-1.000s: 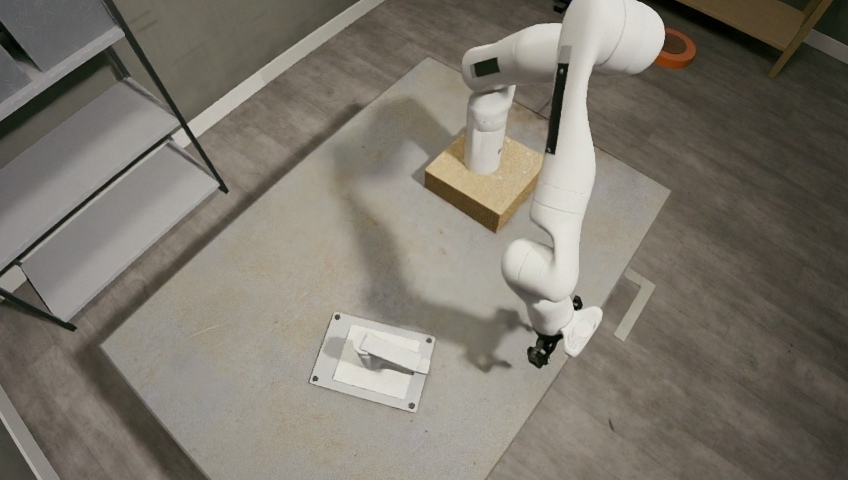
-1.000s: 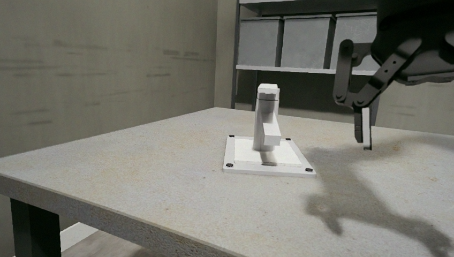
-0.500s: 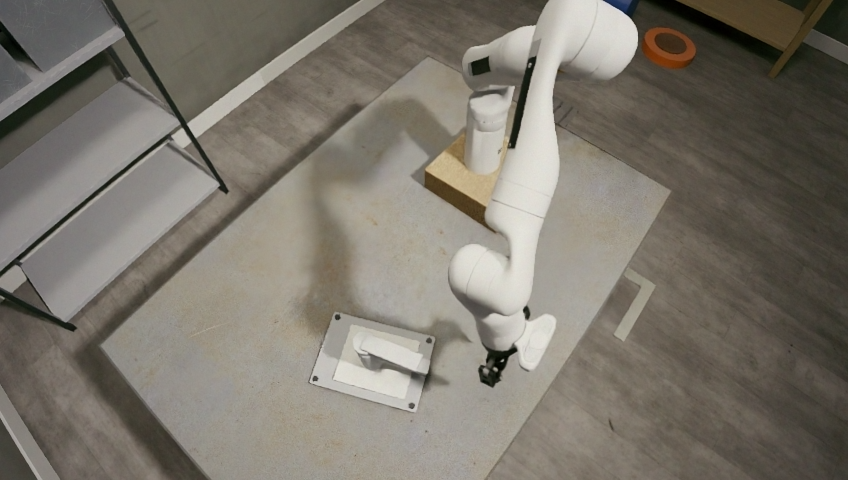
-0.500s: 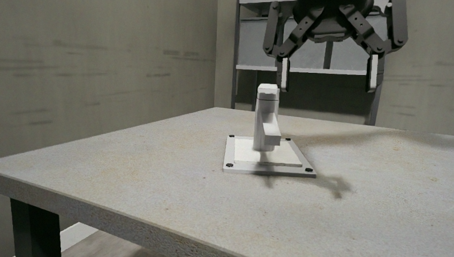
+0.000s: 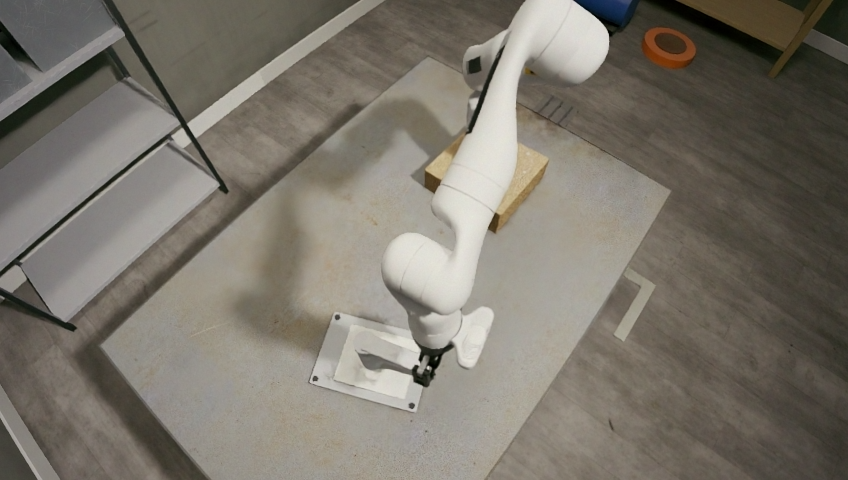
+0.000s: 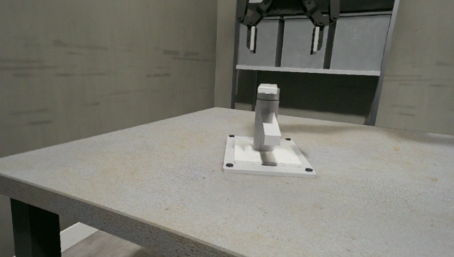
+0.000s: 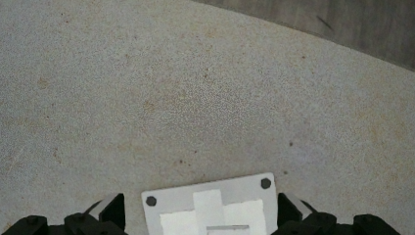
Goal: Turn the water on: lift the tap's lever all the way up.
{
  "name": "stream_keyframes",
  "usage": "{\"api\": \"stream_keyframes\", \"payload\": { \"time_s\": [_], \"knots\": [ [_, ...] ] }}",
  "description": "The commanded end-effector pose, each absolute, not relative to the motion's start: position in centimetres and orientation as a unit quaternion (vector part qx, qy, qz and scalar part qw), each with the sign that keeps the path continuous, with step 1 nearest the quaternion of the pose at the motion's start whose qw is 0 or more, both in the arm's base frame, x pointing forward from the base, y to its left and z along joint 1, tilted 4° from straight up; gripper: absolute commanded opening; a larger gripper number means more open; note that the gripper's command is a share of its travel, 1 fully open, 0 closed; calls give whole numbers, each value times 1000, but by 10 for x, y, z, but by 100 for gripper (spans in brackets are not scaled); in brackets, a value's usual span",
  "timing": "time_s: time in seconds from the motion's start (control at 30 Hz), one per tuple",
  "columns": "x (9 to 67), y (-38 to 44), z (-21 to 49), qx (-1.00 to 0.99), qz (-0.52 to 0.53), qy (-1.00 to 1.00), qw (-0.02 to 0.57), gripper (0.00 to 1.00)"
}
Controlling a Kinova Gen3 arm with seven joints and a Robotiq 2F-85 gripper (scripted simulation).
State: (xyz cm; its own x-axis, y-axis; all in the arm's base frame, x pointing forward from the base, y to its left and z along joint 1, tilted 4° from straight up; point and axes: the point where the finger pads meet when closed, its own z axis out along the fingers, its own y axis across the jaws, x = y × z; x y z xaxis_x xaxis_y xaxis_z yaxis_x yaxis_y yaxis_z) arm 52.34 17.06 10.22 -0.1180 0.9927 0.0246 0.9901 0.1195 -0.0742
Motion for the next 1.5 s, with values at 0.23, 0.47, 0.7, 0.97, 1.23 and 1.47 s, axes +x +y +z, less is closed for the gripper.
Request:
{"api": "stream_keyframes", "payload": {
  "time_s": [0.23,0.47,0.7,0.97,1.23,1.47],
  "knots": [
    [550,121,125,-653,39,-756,6,100],
    [550,121,125,-653,39,-756,6,100],
    [550,121,125,-653,39,-756,6,10],
    [550,121,125,-653,39,-756,6,10],
    [550,121,125,-653,39,-756,6,10],
    [550,121,125,-653,39,-756,6,10]
  ]
}}
